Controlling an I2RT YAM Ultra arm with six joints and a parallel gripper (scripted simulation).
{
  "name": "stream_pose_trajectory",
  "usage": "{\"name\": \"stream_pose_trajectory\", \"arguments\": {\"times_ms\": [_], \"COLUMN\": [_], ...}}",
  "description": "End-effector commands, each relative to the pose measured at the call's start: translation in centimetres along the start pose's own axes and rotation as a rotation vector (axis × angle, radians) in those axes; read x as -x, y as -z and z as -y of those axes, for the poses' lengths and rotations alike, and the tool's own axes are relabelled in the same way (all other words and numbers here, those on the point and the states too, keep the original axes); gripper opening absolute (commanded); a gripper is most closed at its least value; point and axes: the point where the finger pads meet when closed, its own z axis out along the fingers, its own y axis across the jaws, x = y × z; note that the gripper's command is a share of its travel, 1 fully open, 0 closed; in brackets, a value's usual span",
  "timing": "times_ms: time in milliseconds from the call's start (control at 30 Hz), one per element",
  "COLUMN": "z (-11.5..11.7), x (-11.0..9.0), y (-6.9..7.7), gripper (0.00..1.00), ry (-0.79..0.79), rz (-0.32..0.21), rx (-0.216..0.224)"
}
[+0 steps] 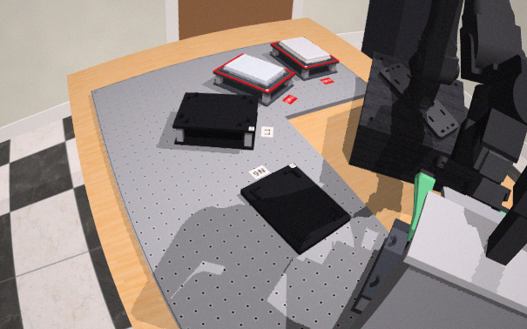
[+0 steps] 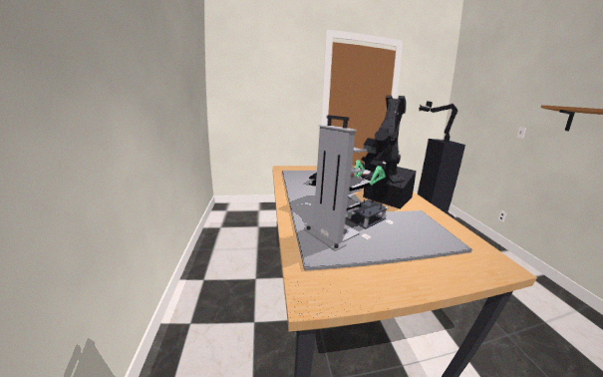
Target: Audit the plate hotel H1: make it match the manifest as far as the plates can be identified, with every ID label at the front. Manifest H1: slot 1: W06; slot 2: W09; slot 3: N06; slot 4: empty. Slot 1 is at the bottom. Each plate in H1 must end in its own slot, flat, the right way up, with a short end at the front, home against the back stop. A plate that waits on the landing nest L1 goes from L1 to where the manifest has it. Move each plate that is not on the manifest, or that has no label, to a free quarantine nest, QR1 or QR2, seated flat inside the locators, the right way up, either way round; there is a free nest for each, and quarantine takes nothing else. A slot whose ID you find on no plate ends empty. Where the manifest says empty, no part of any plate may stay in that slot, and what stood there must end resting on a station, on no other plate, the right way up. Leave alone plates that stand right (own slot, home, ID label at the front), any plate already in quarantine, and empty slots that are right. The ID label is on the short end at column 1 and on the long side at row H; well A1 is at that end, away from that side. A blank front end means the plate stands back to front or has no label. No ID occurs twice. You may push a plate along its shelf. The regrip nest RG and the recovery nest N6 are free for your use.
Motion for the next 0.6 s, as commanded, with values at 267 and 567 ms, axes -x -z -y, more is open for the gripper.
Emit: {"name": "stream_pose_trajectory", "arguments": {"times_ms": [267,567], "z": [-0.2,-0.1], "x": [1.8,1.7], "y": [-0.4,-1.0], "gripper": [0.86,0.86], "ry": [-0.009,-0.007], "rz": [0.038,0.031], "rx": [0.008,0.004]}}
